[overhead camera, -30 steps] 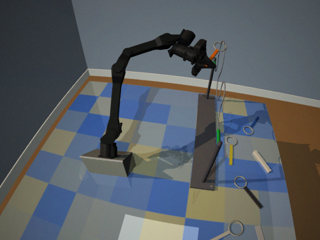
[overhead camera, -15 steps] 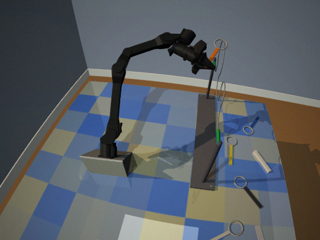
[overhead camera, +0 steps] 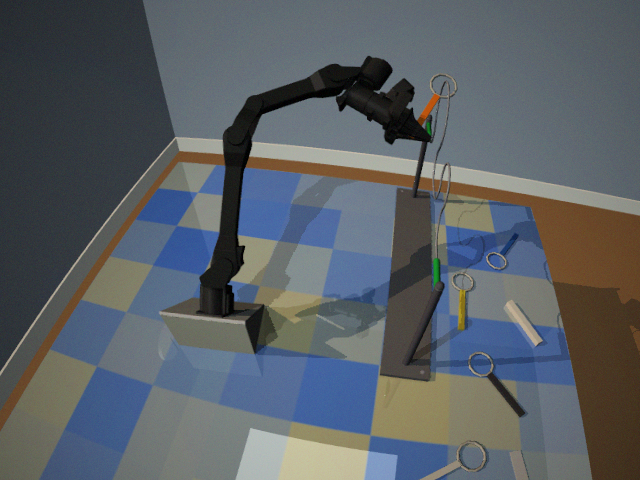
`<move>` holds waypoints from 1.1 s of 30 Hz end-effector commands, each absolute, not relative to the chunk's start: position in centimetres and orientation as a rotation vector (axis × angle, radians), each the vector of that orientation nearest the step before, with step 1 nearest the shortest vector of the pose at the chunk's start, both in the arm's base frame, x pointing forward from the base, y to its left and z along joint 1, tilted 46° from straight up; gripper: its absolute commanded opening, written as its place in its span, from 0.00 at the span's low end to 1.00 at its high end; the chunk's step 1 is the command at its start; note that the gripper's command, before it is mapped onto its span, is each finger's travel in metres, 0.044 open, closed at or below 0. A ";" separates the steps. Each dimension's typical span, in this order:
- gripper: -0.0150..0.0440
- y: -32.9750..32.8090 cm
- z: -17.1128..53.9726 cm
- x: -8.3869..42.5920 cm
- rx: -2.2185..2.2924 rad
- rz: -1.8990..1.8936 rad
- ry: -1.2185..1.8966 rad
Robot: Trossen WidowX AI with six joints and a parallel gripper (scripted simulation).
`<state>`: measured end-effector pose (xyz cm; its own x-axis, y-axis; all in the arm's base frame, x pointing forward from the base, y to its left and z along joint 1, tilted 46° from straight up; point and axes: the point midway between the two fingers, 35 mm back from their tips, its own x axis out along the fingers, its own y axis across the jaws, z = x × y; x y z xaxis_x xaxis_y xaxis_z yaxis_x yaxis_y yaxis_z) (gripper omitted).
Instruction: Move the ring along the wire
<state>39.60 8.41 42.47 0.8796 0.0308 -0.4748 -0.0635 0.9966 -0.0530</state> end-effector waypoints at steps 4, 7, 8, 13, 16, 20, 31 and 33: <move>0.00 8.7 42.5 39.6 0.016 0.067 0.492; 0.00 8.9 42.5 39.6 0.054 0.076 0.493; 0.00 8.9 42.5 39.6 0.066 0.078 0.493; 0.00 9.2 42.5 39.5 0.129 0.092 0.493; 0.00 9.4 42.6 39.5 0.166 0.100 0.492; 0.00 9.6 42.6 39.5 0.216 0.111 0.492; 0.00 10.2 42.8 39.5 0.353 0.141 0.488; 0.00 10.3 42.8 39.5 0.378 0.146 0.488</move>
<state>39.83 10.21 42.43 0.8716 0.2109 -0.4426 -0.0457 0.9337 0.3551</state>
